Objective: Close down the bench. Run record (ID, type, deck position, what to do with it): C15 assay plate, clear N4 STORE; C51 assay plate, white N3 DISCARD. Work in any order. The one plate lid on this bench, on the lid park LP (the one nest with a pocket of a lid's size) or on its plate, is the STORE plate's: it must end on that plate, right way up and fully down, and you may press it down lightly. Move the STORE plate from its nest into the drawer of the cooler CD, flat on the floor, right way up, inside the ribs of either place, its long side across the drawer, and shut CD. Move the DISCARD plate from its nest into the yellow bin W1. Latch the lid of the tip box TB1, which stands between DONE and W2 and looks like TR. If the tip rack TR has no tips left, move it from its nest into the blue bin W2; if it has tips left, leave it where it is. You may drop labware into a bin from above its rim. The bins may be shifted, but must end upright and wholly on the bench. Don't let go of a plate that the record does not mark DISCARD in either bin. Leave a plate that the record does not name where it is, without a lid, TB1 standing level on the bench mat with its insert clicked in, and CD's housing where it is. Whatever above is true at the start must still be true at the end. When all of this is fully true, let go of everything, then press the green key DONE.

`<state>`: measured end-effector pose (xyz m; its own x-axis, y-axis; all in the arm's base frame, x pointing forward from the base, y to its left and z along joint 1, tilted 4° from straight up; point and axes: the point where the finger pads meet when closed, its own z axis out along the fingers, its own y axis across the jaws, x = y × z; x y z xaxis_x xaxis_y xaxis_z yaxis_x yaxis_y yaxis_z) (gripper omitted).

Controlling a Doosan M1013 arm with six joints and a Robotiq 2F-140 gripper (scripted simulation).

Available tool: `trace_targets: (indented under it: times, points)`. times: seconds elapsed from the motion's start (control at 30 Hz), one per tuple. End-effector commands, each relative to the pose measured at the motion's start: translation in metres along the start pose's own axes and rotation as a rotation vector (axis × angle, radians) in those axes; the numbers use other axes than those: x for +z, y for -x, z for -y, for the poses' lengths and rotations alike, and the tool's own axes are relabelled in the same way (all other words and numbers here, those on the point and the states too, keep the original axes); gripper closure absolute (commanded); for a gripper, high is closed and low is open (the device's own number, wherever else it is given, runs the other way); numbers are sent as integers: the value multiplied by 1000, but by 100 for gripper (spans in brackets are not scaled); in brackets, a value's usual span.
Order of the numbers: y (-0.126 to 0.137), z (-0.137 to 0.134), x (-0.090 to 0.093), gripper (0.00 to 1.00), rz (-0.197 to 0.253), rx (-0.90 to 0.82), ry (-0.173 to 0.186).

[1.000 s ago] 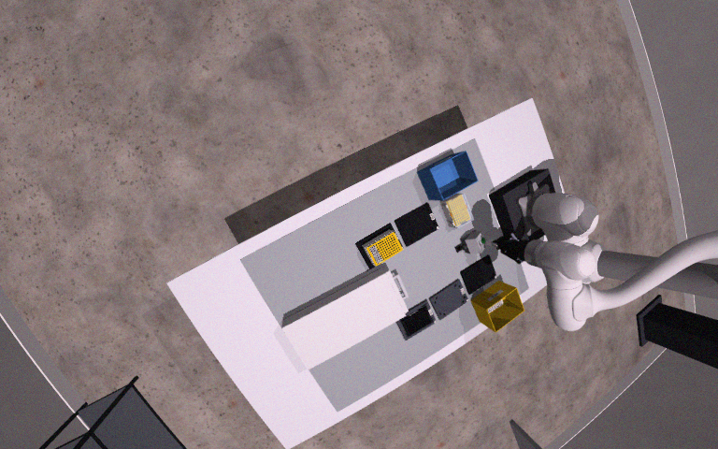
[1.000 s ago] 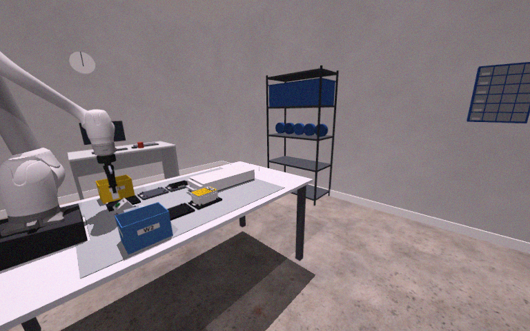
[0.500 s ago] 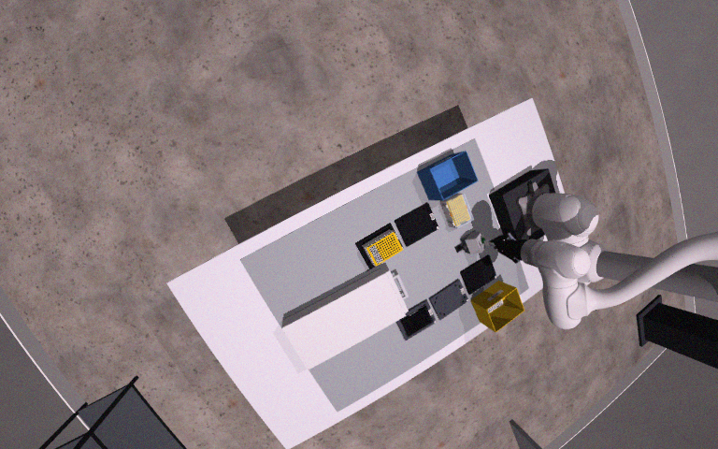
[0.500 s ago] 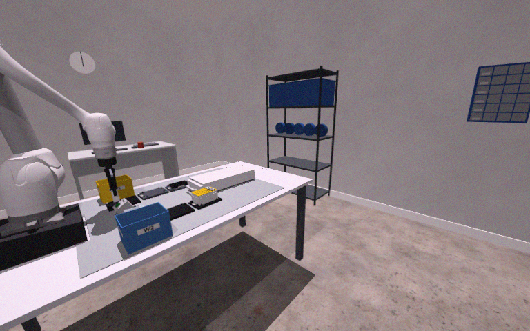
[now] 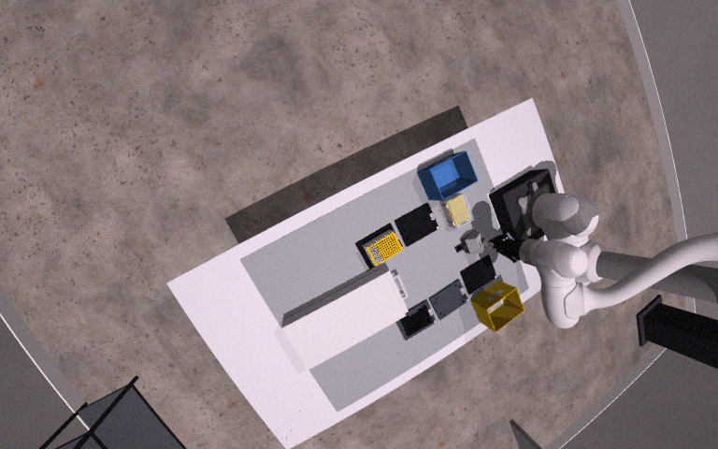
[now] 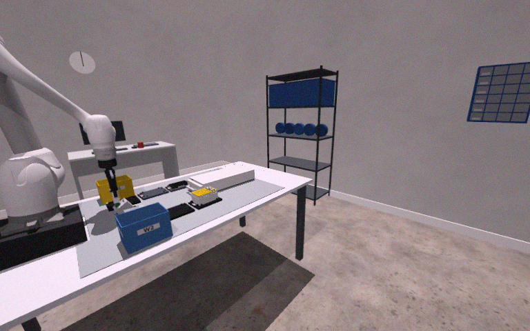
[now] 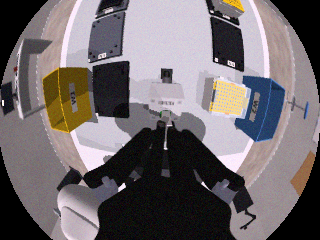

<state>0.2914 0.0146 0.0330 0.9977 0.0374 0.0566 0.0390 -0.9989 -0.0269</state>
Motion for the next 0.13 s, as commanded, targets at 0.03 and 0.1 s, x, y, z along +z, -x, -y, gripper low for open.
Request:
trace_targets:
  times: [0.03, 0.1]
  points:
    - [0, 0, 3, 100, 0, 0, 0]
    - [0, 0, 5, 100, 0, 0, 0]
